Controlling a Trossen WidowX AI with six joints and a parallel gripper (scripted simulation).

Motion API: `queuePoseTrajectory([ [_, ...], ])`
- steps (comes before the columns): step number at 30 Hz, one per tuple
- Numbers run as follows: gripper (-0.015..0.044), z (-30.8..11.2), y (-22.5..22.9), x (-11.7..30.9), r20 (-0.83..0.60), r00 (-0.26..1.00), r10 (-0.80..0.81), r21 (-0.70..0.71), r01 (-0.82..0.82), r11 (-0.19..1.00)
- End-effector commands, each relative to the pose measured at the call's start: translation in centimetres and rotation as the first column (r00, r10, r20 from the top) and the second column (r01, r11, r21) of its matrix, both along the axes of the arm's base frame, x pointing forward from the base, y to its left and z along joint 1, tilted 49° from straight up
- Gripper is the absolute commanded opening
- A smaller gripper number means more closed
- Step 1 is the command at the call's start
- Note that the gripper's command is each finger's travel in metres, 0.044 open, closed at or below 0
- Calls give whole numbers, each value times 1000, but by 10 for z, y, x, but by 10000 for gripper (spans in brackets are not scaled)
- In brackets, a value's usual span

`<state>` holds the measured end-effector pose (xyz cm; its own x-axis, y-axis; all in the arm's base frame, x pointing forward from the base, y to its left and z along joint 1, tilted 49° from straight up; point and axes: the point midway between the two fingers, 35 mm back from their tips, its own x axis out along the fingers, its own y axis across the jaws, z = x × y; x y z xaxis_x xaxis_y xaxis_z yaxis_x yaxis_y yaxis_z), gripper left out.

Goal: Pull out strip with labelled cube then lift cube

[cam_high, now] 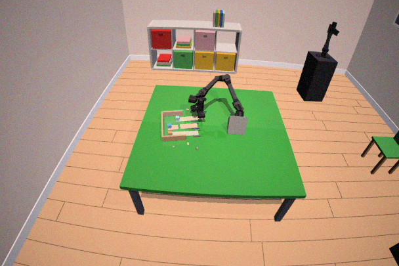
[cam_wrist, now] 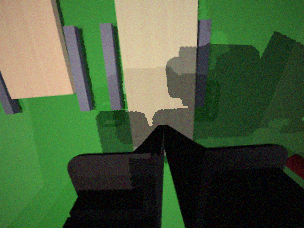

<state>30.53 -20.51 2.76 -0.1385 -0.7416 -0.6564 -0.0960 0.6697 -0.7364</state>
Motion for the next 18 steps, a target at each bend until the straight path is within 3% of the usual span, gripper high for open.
queuePoseTrajectory([
  [1, 0, -2, -3, -14, -23, 1000, -11, 4, 11, 1000],
  [18, 0, 2, -1, -39, -24, 1000, -11, 4, 11, 1000],
])
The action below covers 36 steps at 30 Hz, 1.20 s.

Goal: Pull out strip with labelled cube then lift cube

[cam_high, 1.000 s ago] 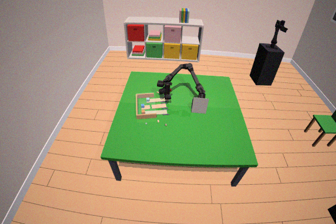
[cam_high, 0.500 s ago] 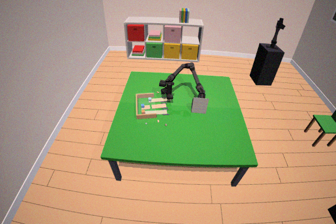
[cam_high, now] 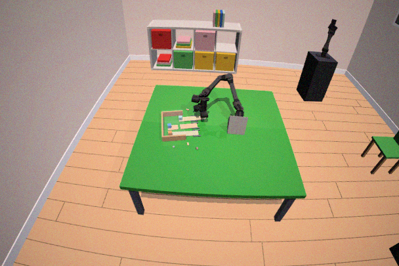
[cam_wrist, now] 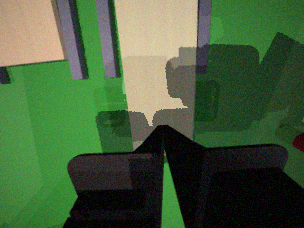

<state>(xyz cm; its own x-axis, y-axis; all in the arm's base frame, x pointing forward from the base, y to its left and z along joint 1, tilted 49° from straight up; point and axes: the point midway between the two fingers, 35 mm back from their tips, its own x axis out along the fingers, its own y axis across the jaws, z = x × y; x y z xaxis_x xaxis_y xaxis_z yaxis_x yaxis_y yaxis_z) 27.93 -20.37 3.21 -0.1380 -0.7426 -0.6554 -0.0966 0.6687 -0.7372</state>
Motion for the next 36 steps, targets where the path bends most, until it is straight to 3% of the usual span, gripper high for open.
queuePoseTrajectory([
  [1, 0, -2, -2, -15, -24, 1000, -12, 5, 12, 1000],
  [36, 0, 6, 1, -65, -27, 1000, -12, 5, 12, 1000],
])
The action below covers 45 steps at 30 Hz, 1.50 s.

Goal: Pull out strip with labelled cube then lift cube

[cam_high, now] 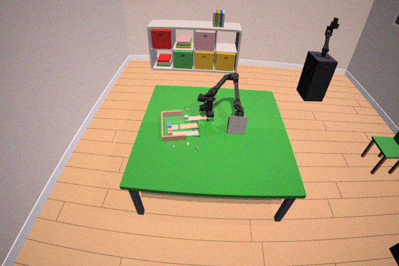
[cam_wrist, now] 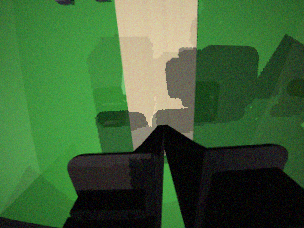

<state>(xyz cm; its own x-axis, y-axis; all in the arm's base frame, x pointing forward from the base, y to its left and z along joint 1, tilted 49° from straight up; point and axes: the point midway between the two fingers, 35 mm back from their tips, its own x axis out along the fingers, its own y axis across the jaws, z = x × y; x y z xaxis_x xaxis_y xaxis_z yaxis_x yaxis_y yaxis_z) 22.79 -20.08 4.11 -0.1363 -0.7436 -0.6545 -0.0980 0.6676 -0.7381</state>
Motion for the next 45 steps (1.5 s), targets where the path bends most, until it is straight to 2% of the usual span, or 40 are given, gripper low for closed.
queuePoseTrajectory([
  [1, 0, -3, -1, -15, -28, 1000, -14, 6, 15, 1000],
  [13, 0, -1, 0, -30, -28, 999, -14, 6, 15, 1000],
  [42, 0, -1, 0, -30, -28, 999, -14, 6, 15, 1000],
  [45, 0, 12, 12, -16, -10, 1000, -6, 7, 6, 1000],
])
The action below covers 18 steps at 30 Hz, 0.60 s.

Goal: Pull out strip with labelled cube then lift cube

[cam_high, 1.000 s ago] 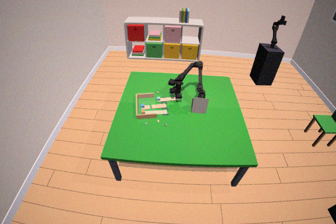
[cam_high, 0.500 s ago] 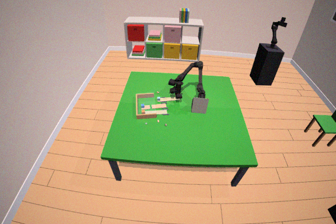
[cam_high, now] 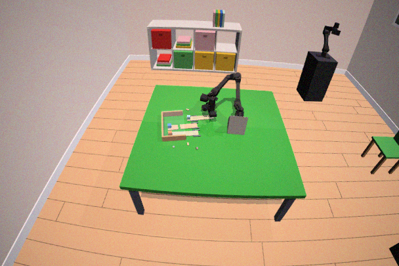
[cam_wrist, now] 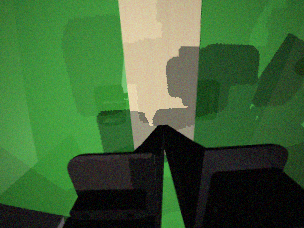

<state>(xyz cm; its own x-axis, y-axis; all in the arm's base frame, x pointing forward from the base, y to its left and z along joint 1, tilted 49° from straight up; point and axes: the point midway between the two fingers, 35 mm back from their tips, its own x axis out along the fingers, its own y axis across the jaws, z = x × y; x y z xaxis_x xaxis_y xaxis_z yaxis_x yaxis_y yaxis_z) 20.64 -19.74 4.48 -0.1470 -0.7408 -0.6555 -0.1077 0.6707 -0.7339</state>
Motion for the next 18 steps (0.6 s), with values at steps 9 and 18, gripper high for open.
queuePoseTrajectory([
  [9, 0, 24, 30, 7, -13, 1000, -13, 4, 13, 1000],
  [18, 236, 19, 29, 41, 111, 987, -119, -14, 121, 993],
])
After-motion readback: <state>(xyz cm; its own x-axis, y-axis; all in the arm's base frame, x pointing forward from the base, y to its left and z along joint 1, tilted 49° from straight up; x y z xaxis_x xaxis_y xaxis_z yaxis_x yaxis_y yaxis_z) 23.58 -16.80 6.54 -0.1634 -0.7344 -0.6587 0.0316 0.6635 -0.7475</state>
